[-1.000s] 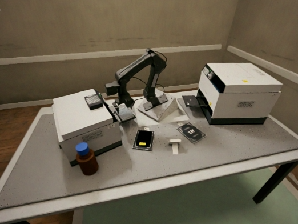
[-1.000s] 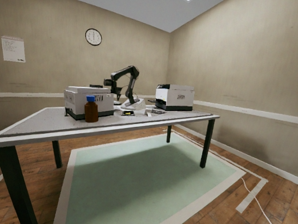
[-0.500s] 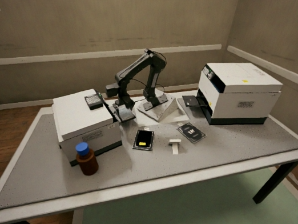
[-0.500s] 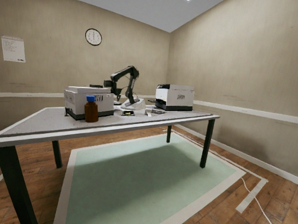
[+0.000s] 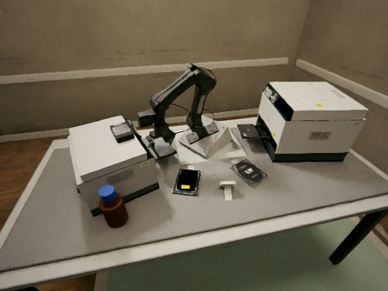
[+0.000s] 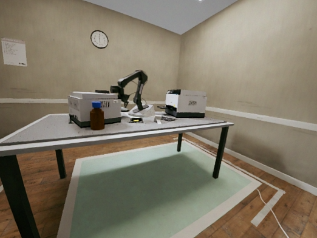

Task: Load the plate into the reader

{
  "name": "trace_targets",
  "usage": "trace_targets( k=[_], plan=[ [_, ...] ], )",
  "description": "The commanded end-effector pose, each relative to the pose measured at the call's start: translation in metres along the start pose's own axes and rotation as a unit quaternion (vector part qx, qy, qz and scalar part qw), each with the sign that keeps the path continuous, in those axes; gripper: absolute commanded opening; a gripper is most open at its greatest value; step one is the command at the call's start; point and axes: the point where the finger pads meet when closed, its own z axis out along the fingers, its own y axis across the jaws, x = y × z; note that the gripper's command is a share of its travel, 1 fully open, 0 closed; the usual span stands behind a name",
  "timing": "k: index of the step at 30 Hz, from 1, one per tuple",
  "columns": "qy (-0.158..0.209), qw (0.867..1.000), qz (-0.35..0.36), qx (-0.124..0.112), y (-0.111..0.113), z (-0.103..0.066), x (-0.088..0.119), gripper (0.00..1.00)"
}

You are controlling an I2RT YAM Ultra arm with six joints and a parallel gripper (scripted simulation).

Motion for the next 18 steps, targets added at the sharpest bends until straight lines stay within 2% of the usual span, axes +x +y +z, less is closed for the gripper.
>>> trace_targets(
  k=[1, 3, 7, 18],
  plan=[
    [0.0, 1.0, 0.004, -0.003, 0.0032, 0.0059, 0.0, 1.0],
    [-0.001, 1.0, 0.002, 0.001, 0.0007, 0.005, -0.001, 1.0],
    [0.0, 1.0, 0.005, -0.01, 0.0043, 0.0115, 0.0004, 1.0],
    [-0.001, 1.0, 0.006, -0.015, 0.0067, 0.0114, 0.0, 1.0]
  ],
)
